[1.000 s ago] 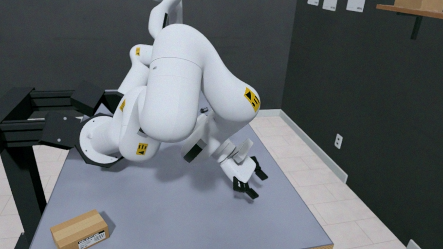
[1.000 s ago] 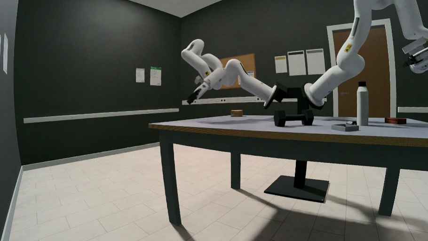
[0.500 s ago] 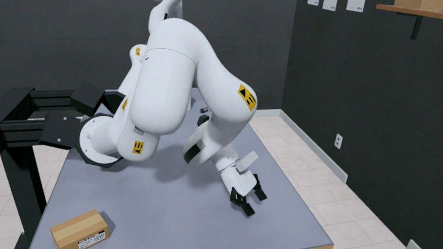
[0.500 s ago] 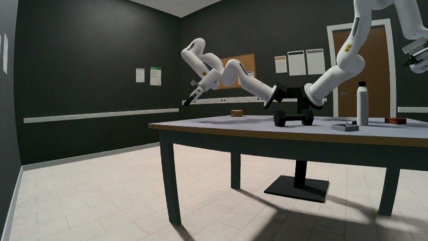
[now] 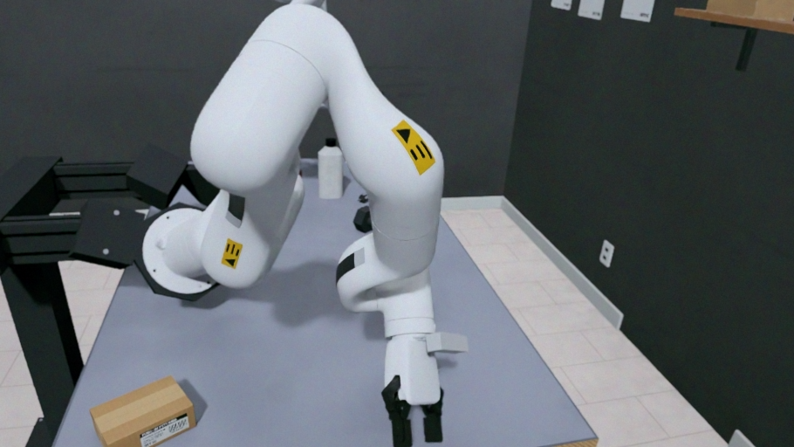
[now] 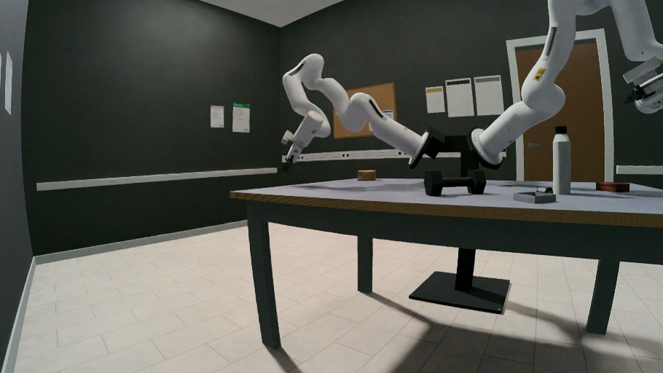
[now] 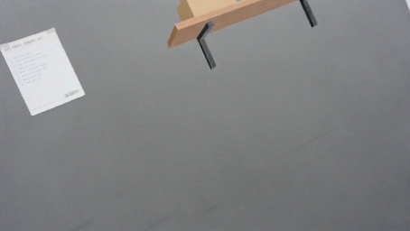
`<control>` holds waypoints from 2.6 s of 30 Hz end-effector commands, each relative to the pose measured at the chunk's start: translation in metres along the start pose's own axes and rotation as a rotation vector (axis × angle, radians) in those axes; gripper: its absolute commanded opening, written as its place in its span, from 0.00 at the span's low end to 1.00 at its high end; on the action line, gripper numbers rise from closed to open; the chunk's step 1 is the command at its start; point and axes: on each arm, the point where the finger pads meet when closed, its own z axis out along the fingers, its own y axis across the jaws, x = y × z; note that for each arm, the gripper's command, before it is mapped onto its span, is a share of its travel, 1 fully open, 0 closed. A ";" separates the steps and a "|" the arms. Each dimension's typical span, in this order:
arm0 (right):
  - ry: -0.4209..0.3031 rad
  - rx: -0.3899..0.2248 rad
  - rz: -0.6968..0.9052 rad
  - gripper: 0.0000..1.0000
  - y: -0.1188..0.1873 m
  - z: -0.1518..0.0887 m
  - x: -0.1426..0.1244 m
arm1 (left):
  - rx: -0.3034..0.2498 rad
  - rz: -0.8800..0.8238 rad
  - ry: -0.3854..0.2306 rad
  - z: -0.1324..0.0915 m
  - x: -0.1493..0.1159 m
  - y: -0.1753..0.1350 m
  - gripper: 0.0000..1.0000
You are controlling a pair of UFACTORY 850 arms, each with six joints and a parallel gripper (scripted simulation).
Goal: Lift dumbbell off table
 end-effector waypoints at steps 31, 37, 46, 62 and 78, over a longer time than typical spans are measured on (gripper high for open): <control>-1.027 -0.615 0.016 1.00 0.318 -0.034 -0.056 | 0.000 0.001 0.001 0.000 0.000 -0.001 1.00; -1.130 -0.585 0.107 1.00 0.337 -0.060 -0.049 | 0.000 0.001 0.001 0.000 0.000 -0.001 1.00; -1.192 -0.517 0.227 1.00 0.349 -0.088 -0.031 | 0.000 0.001 0.001 0.000 0.000 -0.001 1.00; -1.112 -0.364 0.390 1.00 0.353 -0.124 0.033 | 0.000 0.001 0.001 0.000 0.000 -0.001 1.00; -0.952 -0.285 0.415 1.00 0.347 -0.139 0.094 | 0.000 0.001 0.001 0.000 0.000 -0.001 1.00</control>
